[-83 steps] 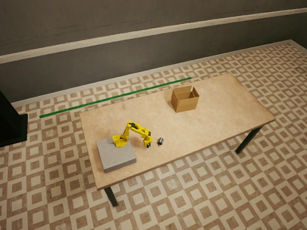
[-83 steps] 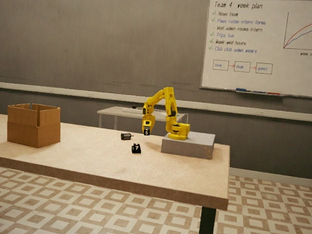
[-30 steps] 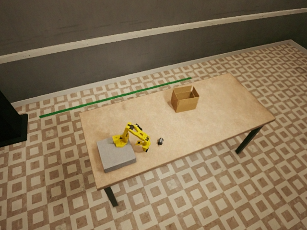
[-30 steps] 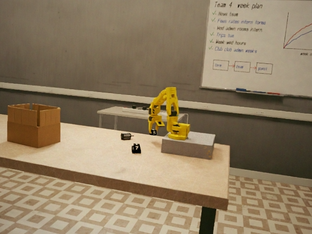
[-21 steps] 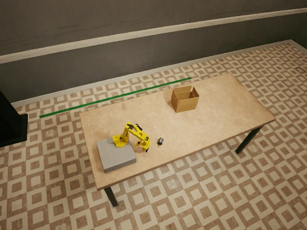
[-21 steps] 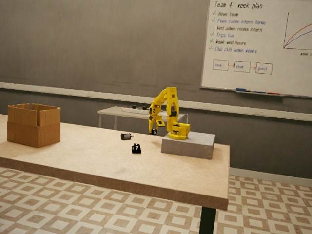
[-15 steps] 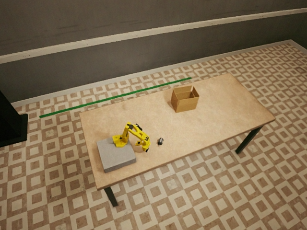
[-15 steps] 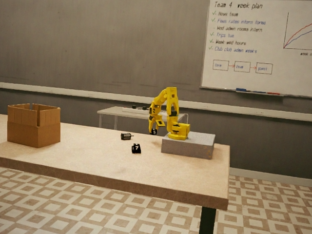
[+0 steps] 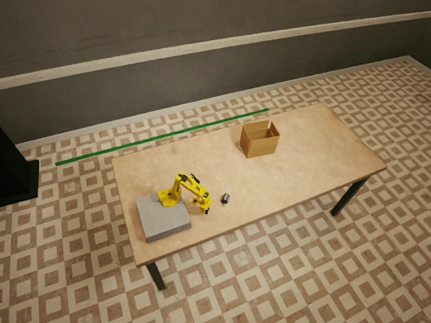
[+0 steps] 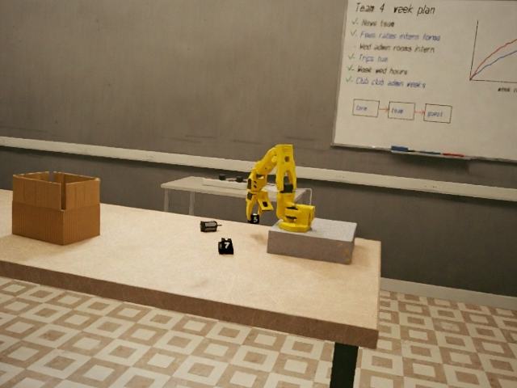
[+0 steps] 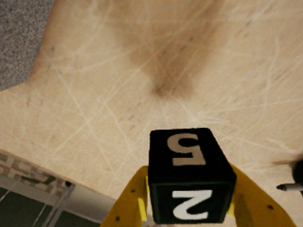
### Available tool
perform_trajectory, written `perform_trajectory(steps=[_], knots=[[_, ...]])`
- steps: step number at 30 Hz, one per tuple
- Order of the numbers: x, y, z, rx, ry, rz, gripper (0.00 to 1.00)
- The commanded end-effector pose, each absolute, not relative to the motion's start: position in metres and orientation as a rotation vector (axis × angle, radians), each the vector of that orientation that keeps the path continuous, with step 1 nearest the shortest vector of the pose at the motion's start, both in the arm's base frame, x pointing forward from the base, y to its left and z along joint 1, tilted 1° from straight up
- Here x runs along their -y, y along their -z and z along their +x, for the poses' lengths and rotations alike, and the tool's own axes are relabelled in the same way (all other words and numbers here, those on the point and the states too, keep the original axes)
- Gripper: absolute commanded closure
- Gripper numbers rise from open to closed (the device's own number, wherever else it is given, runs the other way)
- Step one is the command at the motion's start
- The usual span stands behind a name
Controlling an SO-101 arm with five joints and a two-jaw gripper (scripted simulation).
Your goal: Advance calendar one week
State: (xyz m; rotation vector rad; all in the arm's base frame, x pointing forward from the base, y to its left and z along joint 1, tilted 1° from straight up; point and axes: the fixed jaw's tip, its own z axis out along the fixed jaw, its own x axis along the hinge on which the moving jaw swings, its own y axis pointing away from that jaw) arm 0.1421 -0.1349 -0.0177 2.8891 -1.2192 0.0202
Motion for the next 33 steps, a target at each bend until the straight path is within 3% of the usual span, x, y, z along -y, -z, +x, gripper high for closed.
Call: perform_trajectory(steps=[1, 33], knots=[[0.133, 0.021, 0.139, 1.216, -0.001, 2.896, 1.0], [0.133, 0.033, 0.139, 1.216, -0.001, 2.896, 1.0]])
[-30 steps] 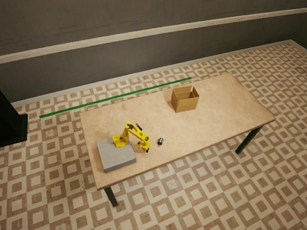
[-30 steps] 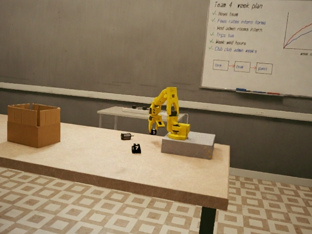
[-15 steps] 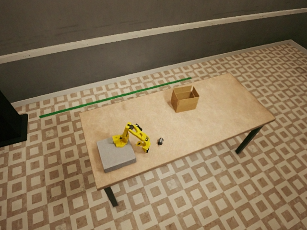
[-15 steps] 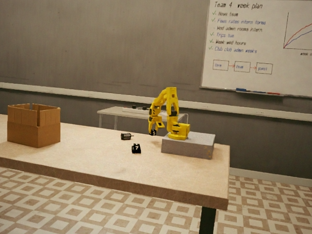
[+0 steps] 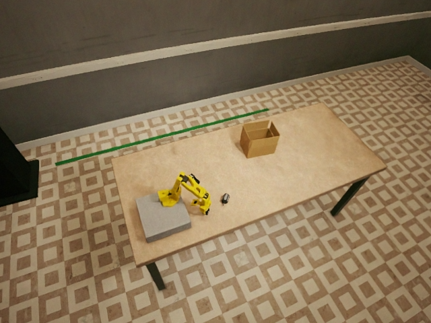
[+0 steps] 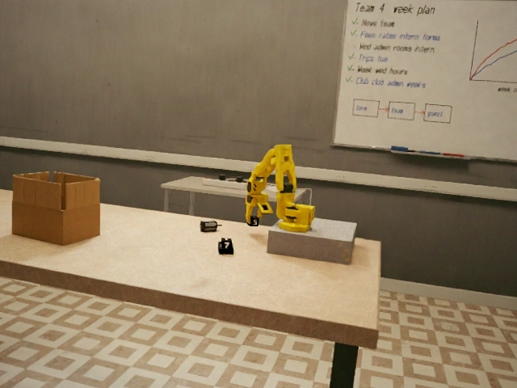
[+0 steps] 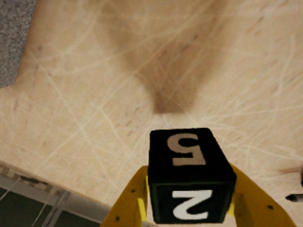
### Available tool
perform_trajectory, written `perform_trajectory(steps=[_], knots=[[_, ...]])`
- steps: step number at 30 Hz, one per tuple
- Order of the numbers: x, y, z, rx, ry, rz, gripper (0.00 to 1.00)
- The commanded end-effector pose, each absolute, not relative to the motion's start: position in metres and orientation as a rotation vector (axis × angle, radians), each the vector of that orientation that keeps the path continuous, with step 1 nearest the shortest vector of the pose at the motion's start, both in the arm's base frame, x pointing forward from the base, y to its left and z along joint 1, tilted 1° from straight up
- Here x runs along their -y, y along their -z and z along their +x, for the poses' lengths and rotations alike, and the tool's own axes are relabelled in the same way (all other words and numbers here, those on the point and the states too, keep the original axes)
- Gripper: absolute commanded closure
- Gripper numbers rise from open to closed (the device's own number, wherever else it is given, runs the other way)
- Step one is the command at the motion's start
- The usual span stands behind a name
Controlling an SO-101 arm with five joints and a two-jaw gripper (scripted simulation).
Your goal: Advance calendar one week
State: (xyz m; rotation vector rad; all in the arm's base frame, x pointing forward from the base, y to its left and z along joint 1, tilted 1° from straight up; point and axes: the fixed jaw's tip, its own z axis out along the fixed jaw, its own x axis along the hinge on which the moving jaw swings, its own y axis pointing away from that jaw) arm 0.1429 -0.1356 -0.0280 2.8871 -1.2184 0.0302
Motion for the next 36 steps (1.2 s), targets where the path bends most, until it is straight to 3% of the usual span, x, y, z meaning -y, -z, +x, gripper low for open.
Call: perform_trajectory(steps=[1, 36], knots=[[0.133, 0.033, 0.139, 1.216, -0.001, 2.896, 1.0], [0.133, 0.045, 0.139, 1.216, -0.001, 2.896, 1.0]])
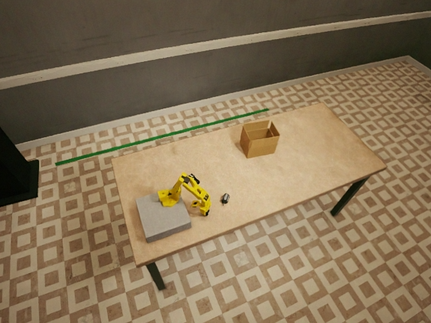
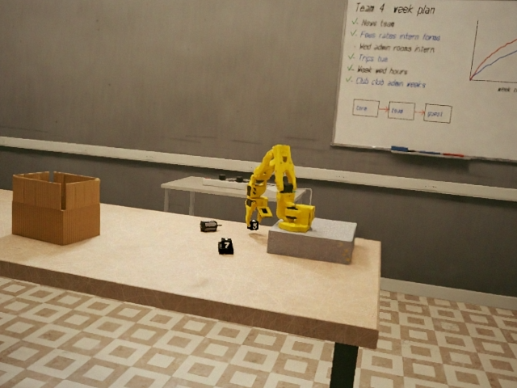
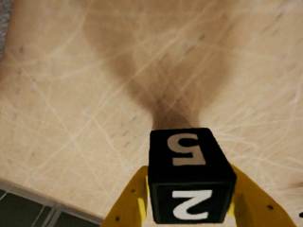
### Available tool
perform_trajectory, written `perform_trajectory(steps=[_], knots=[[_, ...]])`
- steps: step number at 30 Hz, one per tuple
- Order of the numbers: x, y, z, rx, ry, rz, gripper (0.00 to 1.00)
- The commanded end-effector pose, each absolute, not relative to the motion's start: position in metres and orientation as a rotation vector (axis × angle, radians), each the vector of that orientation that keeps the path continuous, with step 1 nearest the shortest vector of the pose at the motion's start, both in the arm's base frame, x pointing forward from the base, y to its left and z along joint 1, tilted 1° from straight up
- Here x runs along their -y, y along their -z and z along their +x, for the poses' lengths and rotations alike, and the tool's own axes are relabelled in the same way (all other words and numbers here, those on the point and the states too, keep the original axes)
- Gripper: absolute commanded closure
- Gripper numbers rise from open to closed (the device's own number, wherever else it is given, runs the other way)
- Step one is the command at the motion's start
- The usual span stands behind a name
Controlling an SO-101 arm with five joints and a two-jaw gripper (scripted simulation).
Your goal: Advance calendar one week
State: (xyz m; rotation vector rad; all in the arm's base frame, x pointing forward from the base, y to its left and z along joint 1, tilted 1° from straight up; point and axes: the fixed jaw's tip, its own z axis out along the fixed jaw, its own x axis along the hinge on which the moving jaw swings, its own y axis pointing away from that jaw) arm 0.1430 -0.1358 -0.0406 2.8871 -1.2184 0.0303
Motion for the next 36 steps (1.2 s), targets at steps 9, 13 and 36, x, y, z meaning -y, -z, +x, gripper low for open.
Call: perform_trajectory(steps=[9, 13, 36], knots=[[0.133, 0.048, 0.139, 1.216, -0.001, 2.896, 1.0], [0.133, 0.05, 0.139, 1.216, -0.001, 2.896, 1.0], [0.133, 0.057, 0.139, 1.216, -0.001, 2.896, 1.0]])
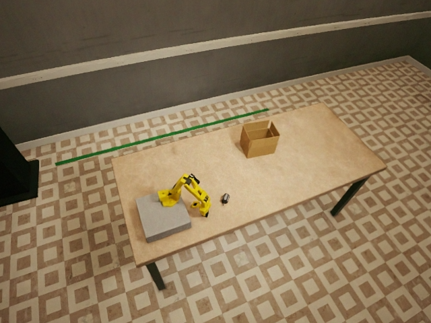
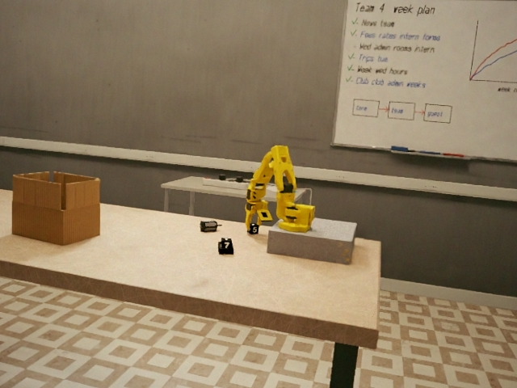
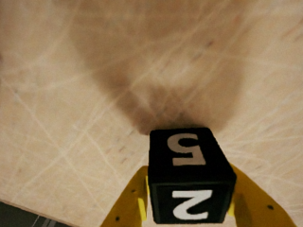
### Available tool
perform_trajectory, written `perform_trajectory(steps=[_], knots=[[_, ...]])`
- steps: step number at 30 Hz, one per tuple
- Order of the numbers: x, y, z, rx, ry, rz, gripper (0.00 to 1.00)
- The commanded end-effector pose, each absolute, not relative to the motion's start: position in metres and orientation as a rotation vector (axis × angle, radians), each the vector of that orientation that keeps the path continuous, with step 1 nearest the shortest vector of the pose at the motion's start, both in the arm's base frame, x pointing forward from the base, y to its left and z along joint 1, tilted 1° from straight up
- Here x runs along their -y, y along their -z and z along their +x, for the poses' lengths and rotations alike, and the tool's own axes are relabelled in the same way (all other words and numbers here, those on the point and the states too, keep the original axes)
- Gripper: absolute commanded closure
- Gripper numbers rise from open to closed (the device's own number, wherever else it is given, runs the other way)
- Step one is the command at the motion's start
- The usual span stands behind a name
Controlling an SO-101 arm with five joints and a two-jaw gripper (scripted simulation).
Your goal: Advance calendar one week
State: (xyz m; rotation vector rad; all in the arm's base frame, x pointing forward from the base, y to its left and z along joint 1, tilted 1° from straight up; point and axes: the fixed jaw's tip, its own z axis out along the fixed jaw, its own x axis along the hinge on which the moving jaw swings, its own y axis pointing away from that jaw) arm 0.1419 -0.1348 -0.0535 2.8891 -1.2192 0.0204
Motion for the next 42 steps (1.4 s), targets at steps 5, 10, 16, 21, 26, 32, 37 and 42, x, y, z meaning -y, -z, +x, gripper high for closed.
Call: perform_trajectory(steps=[5, 10, 16, 21, 26, 32, 37, 42], knots=[[0.1332, 0.057, 0.1389, 1.216, -0.001, 2.896, 0.96], [0.1332, 0.057, 0.1389, 1.216, -0.001, 2.896, 0.86], [0.1332, 0.057, 0.1389, 1.216, -0.001, 2.896, 0.83], [0.1332, 0.057, 0.1389, 1.216, -0.001, 2.896, 0.82], [0.1332, 0.057, 0.1389, 1.216, -0.001, 2.896, 0.8], [0.1332, 0.057, 0.1389, 1.216, -0.001, 2.896, 0.74], [0.1332, 0.057, 0.1389, 1.216, -0.001, 2.896, 0.7], [0.1332, 0.057, 0.1389, 1.216, -0.001, 2.896, 0.66]])
